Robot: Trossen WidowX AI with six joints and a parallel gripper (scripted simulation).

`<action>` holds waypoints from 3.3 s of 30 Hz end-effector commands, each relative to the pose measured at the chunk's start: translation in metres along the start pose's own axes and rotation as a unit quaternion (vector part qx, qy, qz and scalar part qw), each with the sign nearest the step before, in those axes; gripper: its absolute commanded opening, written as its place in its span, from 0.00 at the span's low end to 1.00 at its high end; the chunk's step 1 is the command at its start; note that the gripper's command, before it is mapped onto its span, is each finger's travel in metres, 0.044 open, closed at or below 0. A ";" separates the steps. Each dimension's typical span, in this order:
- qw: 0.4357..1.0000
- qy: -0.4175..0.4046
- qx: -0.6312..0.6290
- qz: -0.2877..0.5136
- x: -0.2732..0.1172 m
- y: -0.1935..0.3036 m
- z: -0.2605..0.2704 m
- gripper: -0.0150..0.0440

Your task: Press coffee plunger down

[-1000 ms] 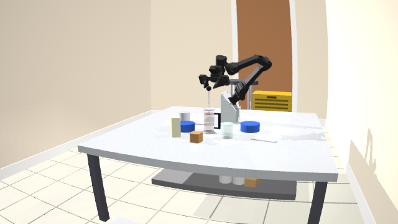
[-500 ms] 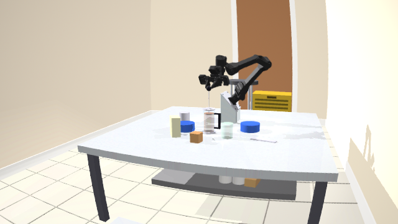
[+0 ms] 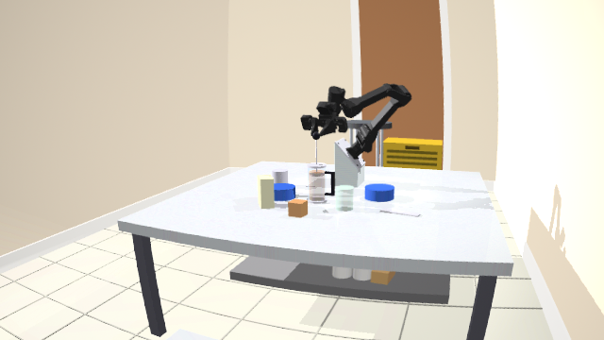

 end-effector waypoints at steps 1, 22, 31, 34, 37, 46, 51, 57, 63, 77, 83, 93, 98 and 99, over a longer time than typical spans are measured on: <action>1.000 0.003 0.009 0.016 0.009 0.014 -0.002 0.46; 1.000 0.004 0.010 0.016 0.030 0.042 -0.001 0.46; 1.000 0.003 0.010 0.015 0.039 0.054 0.000 0.46; 1.000 0.002 0.011 0.015 0.042 0.058 0.001 0.46; 1.000 0.002 0.011 0.014 0.046 0.061 0.001 0.46; 1.000 0.000 0.011 0.013 0.054 0.062 0.002 0.46; 1.000 0.000 0.011 0.013 0.056 0.060 0.002 0.46; 1.000 0.000 0.011 0.013 0.057 0.059 0.001 0.46; 1.000 0.000 0.011 0.013 0.058 0.058 0.001 0.46; 1.000 0.000 0.011 0.013 0.060 0.056 0.000 0.46; 1.000 0.000 0.011 0.013 0.061 0.055 0.000 0.46; 1.000 0.002 0.005 0.005 0.058 0.052 0.000 0.46; 1.000 0.002 0.005 0.005 0.058 0.052 0.000 0.68; 1.000 0.002 0.005 0.005 0.058 0.052 0.000 0.73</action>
Point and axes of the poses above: the point midway between the two fingers, 35 mm back from their tips, its own x axis out along the fingers, its own z axis across the jaws, y = z × x, the point moved 10 cm from there along -x, back along the fingers, and after that the axes turned 2 degrees about -x, right-handed, at the moved point
